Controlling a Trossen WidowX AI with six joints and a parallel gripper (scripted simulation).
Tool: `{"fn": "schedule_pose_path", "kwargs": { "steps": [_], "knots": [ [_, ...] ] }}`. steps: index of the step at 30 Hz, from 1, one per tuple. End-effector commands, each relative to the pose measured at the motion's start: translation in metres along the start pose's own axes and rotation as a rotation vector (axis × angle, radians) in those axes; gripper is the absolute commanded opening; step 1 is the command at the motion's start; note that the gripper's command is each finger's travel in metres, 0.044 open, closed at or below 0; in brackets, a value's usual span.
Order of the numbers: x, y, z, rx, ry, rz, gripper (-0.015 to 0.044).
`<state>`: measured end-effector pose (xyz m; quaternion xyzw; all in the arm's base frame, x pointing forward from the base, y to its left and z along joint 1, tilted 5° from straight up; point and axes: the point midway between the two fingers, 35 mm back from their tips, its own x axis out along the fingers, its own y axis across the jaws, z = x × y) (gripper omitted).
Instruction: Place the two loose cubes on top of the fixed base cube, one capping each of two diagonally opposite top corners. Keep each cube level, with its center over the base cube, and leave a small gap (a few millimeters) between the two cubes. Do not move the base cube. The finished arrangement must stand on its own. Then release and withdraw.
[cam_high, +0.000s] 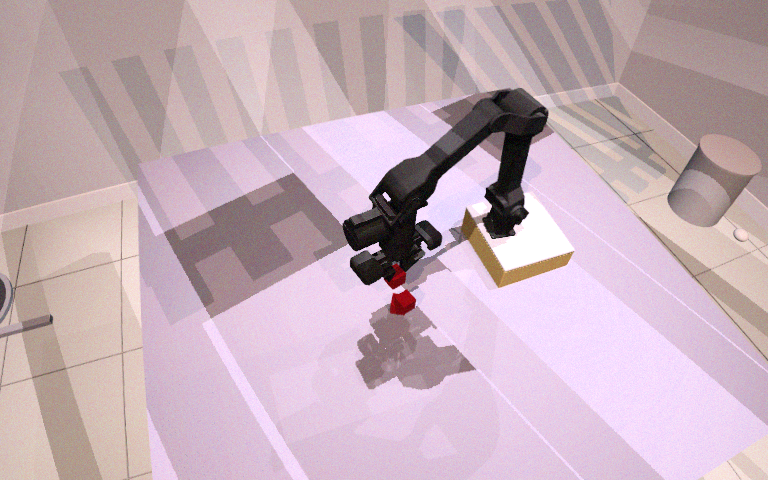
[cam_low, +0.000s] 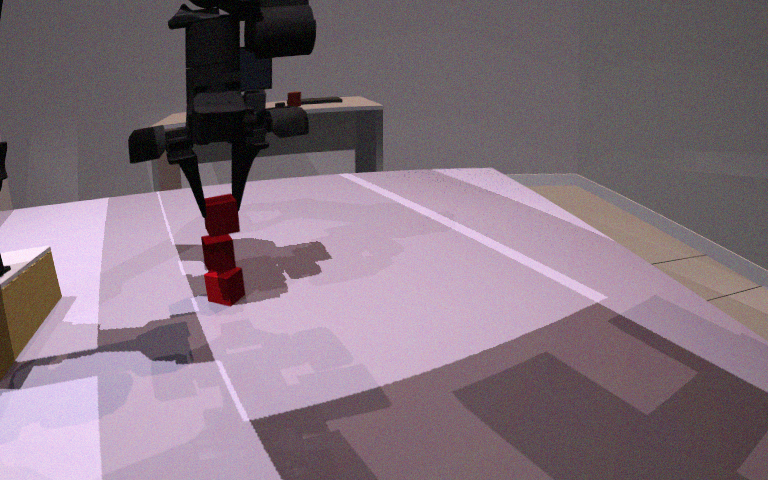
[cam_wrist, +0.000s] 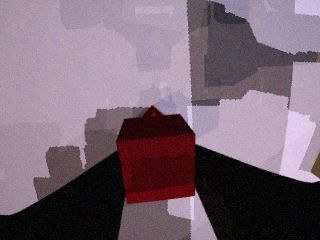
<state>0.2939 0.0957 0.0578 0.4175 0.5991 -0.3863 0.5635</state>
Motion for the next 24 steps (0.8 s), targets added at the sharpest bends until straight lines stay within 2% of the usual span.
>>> {"fn": "schedule_pose_path", "kwargs": {
  "steps": [1,14,24],
  "knots": [
    [0.013,-0.003,0.0,-0.001,-0.012,-0.012,0.0105],
    [0.022,-0.003,0.0,-0.005,-0.017,-0.012,0.0105],
    [0.048,-0.002,0.0,0.027,0.007,-0.011,0.0105]
  ]
}}
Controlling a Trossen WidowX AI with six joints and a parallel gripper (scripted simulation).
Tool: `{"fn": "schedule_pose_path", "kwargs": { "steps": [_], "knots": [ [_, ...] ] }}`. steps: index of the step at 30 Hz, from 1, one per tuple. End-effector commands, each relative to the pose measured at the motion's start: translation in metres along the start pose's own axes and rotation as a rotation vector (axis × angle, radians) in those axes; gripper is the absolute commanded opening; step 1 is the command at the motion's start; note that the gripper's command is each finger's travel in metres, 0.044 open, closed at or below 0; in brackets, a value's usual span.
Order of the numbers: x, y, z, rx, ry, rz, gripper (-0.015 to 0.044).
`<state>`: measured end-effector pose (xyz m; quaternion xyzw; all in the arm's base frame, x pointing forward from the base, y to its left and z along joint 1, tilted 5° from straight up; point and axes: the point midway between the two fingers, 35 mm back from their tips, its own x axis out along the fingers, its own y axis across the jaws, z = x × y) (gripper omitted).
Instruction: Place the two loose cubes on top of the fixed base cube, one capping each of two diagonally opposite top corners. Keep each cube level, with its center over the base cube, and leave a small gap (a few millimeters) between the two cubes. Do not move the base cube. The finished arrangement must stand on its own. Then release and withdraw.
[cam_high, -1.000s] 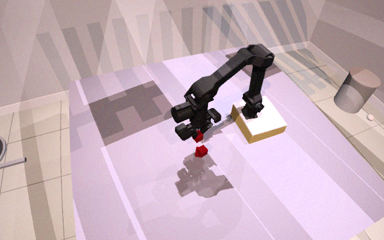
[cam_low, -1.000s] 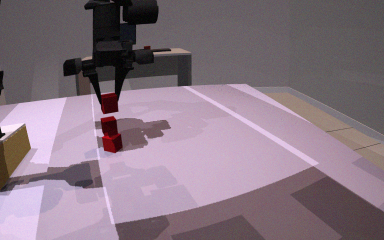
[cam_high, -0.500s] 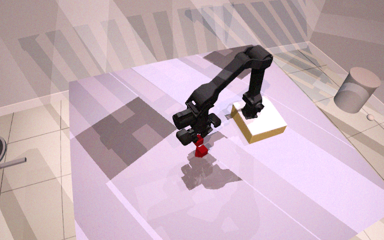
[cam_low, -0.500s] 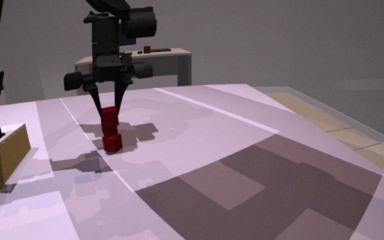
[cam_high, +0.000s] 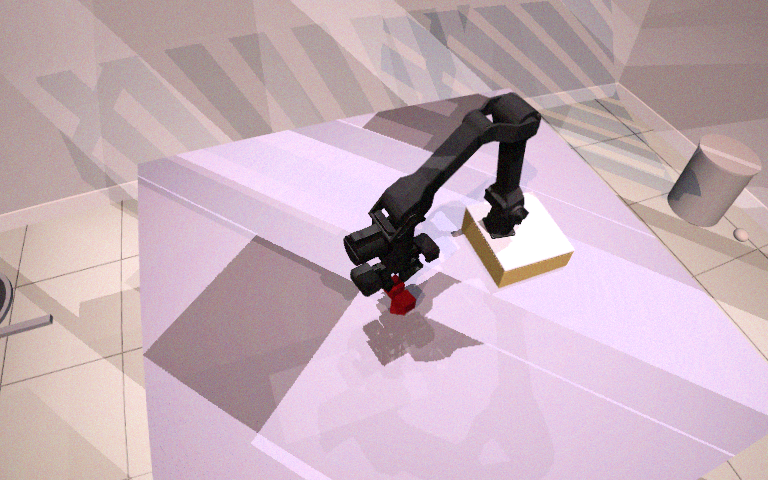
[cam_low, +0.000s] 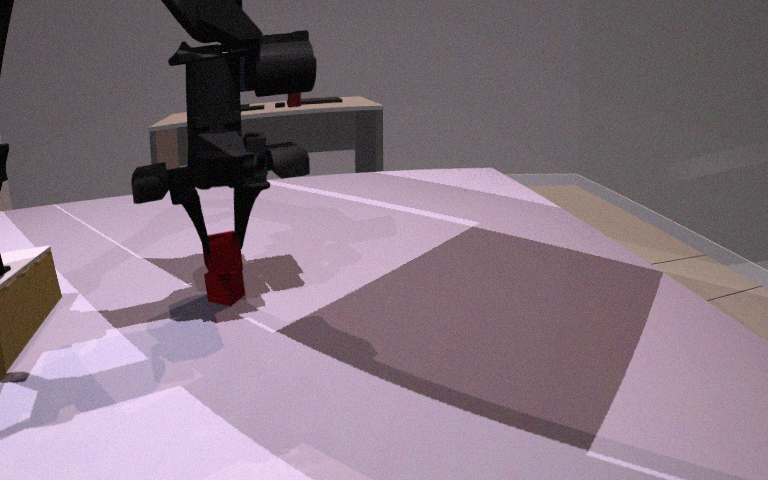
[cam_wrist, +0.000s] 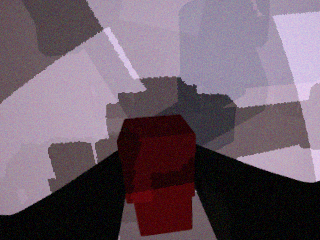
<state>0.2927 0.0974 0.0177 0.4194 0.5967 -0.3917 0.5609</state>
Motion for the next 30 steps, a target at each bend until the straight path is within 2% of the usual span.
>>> {"fn": "schedule_pose_path", "kwargs": {
  "steps": [1,24,28,30],
  "knots": [
    [0.0094,-0.0014,-0.0003,0.016,0.011,-0.008,0.0105],
    [0.0112,-0.0014,-0.0003,0.008,0.012,-0.008,0.0105],
    [0.0112,-0.0014,-0.0003,0.008,0.012,-0.008,0.0205],
    [0.0112,-0.0014,-0.0003,0.008,0.012,-0.008,0.0205]
  ]
}}
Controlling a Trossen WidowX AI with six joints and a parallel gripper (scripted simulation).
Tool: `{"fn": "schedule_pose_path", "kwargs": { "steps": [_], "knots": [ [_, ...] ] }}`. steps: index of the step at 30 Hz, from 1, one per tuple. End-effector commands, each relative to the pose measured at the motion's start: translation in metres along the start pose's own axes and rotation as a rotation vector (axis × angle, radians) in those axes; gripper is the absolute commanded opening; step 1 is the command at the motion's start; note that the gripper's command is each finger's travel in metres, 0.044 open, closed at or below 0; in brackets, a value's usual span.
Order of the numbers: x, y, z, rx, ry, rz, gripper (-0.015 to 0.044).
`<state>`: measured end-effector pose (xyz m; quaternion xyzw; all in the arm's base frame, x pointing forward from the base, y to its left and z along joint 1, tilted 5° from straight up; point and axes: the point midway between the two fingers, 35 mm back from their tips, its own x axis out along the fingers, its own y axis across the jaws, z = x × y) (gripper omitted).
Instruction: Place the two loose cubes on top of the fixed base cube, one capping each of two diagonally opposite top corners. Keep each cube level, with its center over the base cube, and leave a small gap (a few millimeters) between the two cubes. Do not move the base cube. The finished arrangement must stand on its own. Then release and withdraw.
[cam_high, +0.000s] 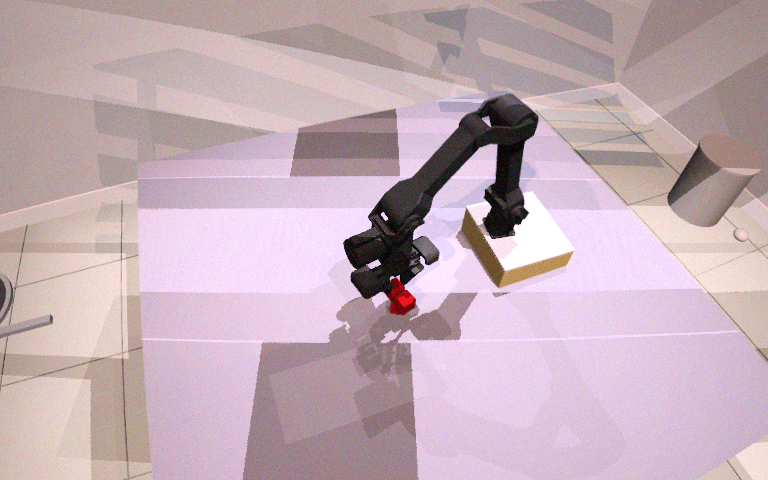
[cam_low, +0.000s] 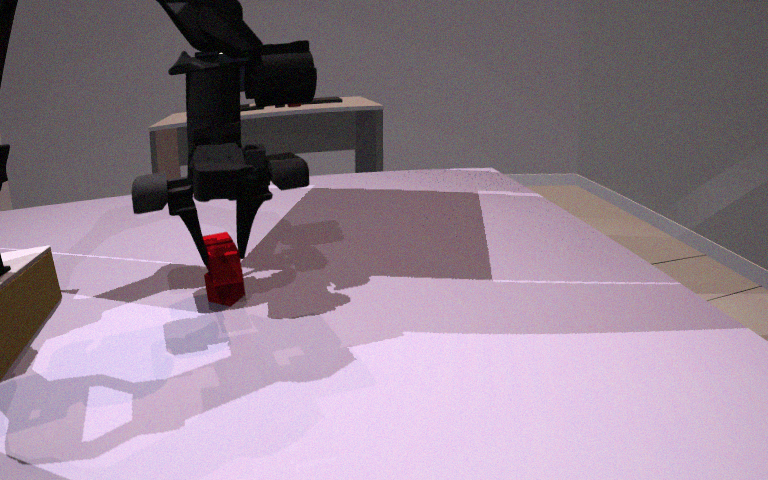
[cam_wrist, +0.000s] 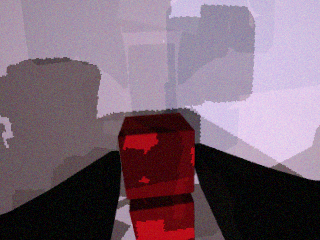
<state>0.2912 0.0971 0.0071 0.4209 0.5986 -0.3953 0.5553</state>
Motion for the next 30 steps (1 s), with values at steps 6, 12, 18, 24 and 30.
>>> {"fn": "schedule_pose_path", "kwargs": {
  "steps": [6,12,18,24,30],
  "knots": [
    [-0.008,0.0,0.0,0.0,0.0,0.0,0.0205],
    [-0.017,0.0,0.0,0.0,0.0,0.0,0.0205],
    [-0.027,0.0,0.0,0.0,0.0,0.0,0.0205],
    [-0.038,0.0,0.0,0.0,0.0,0.0,0.0205],
    [-0.048,0.0,0.0,0.0,0.0,0.0,0.0205]
  ]
}}
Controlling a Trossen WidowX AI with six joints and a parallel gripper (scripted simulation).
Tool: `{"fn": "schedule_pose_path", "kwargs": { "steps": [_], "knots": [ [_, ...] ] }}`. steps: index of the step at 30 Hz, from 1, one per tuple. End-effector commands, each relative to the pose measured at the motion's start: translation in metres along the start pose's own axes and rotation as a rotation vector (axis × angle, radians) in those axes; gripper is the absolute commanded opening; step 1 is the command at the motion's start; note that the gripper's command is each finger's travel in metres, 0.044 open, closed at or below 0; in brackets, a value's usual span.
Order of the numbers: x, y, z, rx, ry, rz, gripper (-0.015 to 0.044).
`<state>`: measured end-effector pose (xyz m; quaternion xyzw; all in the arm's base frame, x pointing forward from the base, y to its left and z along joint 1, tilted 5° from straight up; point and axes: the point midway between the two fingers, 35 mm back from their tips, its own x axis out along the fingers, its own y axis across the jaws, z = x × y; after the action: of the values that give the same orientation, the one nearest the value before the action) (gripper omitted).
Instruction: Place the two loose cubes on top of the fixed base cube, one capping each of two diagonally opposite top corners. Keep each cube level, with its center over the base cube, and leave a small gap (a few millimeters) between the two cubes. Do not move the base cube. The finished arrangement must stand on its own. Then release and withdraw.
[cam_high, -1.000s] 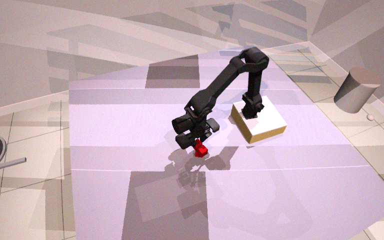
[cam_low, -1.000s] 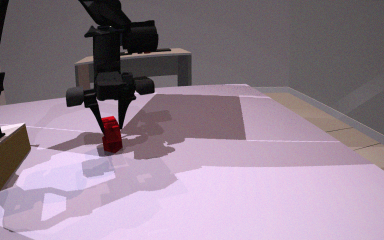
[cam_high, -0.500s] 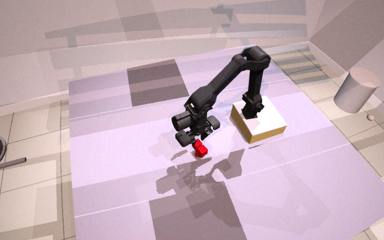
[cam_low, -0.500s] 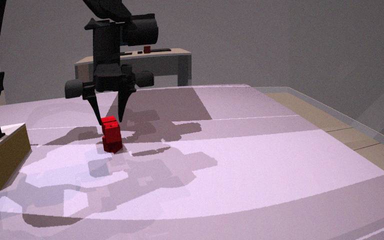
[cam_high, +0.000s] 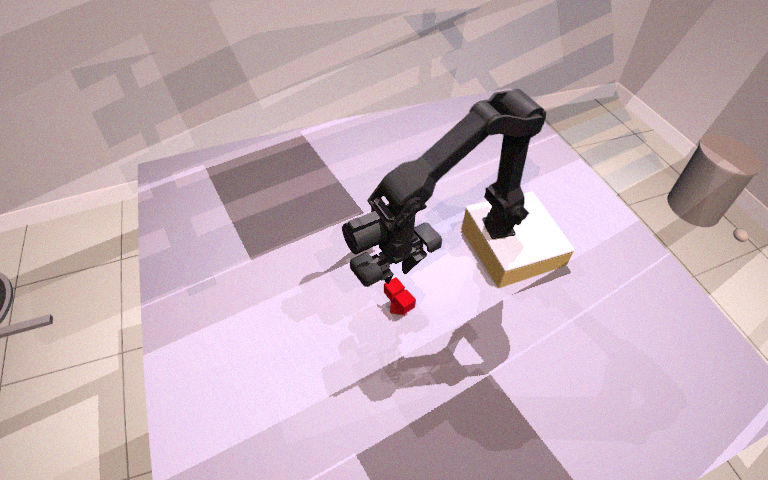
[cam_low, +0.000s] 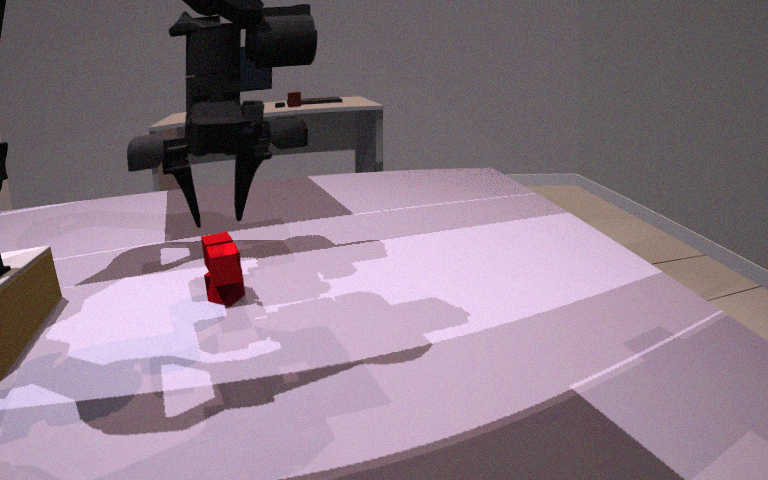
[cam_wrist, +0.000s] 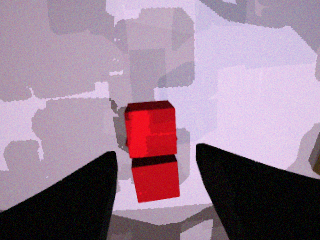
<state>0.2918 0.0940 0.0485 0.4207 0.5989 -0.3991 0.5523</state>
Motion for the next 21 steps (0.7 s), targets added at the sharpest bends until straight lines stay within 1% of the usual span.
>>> {"fn": "schedule_pose_path", "kwargs": {
  "steps": [1,9,13,20,21],
  "knots": [
    [-0.008,0.001,0.0,-0.007,-0.001,0.007,0.0205],
    [-0.022,0.001,0.0,-0.007,-0.001,0.007,0.0205],
    [-0.022,0.001,0.0,-0.007,-0.001,0.007,0.0205],
    [-0.03,0.001,0.0,0.0,0.0,0.005,0.0389],
    [-0.031,0.001,0.0,0.0,0.0,0.005,0.04]
  ]
}}
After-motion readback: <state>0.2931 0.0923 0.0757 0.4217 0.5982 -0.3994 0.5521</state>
